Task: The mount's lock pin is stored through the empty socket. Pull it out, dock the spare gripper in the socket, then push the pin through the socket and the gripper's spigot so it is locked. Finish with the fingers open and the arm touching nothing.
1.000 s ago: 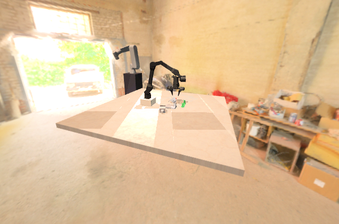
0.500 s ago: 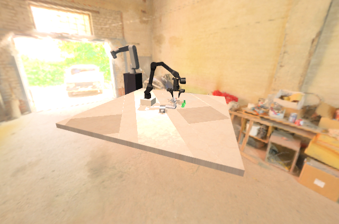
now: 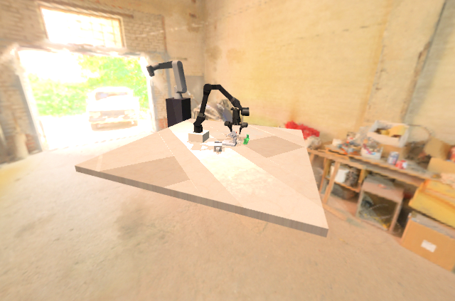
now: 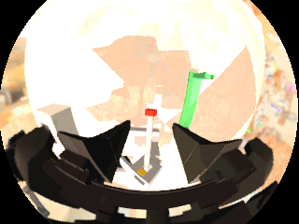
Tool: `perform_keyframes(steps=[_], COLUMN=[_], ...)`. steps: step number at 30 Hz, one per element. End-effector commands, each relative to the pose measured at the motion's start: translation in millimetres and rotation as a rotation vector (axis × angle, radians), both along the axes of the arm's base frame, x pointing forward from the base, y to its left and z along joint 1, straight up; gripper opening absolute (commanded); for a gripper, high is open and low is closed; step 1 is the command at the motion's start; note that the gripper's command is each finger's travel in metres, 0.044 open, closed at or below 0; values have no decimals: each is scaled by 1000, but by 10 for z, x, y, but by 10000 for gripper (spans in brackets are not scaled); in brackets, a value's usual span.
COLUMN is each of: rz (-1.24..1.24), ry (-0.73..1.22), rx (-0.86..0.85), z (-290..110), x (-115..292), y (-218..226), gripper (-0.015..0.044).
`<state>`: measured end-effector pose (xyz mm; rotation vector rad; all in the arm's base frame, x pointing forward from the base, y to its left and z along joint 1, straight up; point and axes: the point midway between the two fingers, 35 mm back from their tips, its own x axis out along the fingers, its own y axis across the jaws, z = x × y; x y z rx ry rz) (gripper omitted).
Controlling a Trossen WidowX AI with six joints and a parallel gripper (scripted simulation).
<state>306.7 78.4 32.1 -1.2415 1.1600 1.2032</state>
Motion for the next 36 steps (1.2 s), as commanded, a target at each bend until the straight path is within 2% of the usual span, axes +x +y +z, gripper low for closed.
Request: perform_keyframes(steps=[1, 12, 23, 24, 36], rz=[0, 0, 0, 0, -1], ry=[12, 12, 12, 12, 14], rx=[1, 1, 1, 1, 22], z=[-100, -139, -139, -139, -128], x=[-24, -27, -27, -27, -24], y=[2, 2, 2, 2, 8], gripper=[300, 300, 11, 0, 0])
